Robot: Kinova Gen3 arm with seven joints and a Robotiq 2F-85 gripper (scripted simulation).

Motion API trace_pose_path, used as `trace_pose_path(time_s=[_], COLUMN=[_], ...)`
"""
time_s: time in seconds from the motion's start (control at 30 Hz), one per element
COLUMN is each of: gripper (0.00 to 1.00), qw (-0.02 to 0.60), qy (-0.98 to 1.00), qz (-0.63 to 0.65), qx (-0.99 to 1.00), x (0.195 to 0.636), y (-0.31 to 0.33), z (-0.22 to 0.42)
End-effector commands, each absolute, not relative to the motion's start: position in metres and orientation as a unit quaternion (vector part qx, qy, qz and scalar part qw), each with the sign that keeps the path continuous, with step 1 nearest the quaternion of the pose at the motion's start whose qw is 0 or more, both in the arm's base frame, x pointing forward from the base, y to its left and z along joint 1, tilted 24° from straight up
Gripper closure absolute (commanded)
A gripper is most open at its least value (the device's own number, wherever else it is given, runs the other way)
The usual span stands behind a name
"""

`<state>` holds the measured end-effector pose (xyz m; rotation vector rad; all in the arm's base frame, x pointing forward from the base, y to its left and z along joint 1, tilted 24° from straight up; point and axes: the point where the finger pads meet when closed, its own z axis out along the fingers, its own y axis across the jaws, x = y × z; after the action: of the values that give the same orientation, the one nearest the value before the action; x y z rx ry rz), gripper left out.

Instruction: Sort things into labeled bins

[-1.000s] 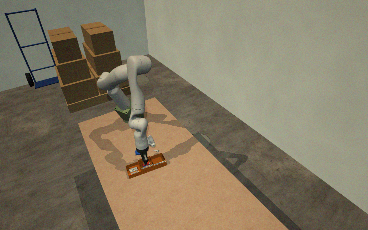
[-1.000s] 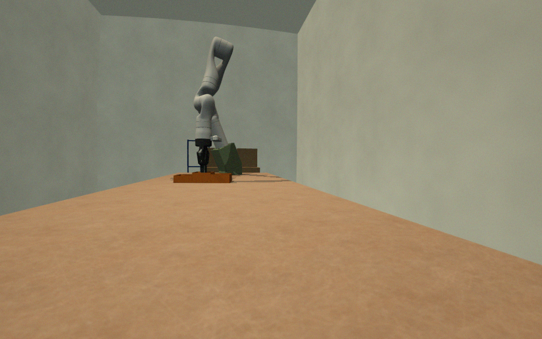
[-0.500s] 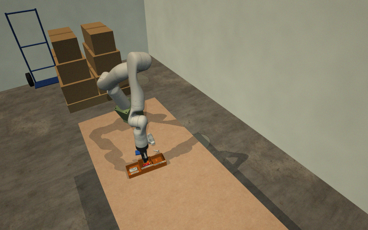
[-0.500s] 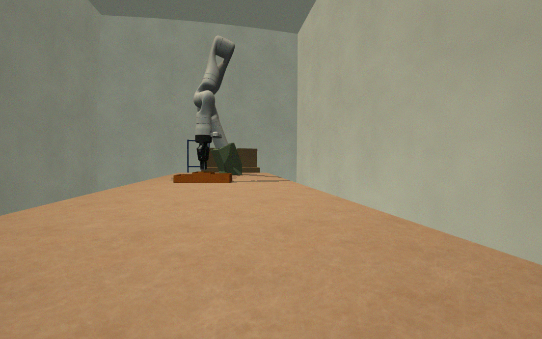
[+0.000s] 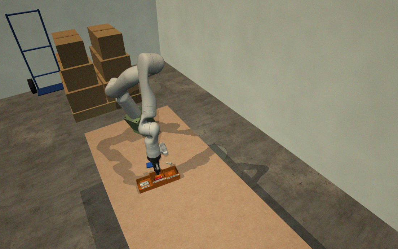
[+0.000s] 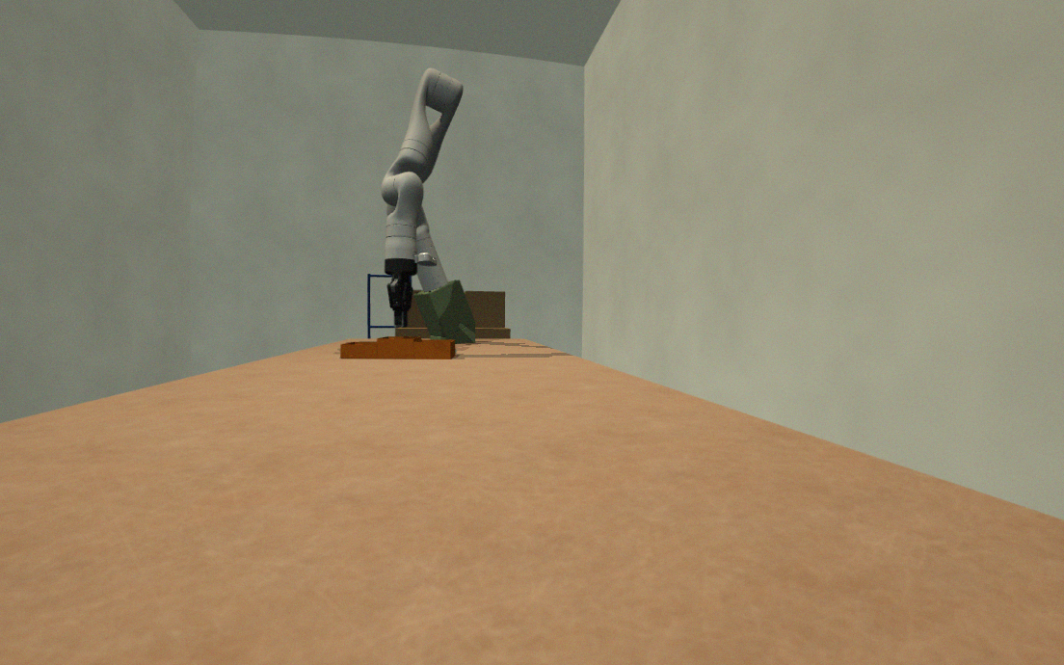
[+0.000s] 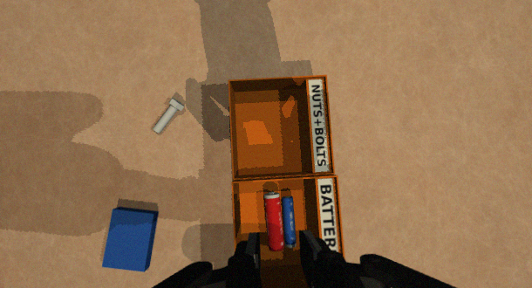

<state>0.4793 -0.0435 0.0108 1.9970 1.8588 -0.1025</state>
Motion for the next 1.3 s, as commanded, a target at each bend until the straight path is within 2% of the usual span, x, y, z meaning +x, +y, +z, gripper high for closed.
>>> trace_pose_path(time_s=[0.0, 0.47, 0.6, 1.27], gripper=[0.7, 0.7, 0.7, 0.7], qw=[0.205, 0.204, 0.204, 0.204], qy=[0.637, 0.389, 0.383, 0.383], qz=[-0.028, 0.033, 0.035, 0.035], qx=[0.742, 0.897, 0.9, 0.9], x=[0.47, 0.409, 0.39, 0.391], y=[-0.031, 0.039, 0.06, 0.059], z=[0.005, -0.032, -0.043, -0.043])
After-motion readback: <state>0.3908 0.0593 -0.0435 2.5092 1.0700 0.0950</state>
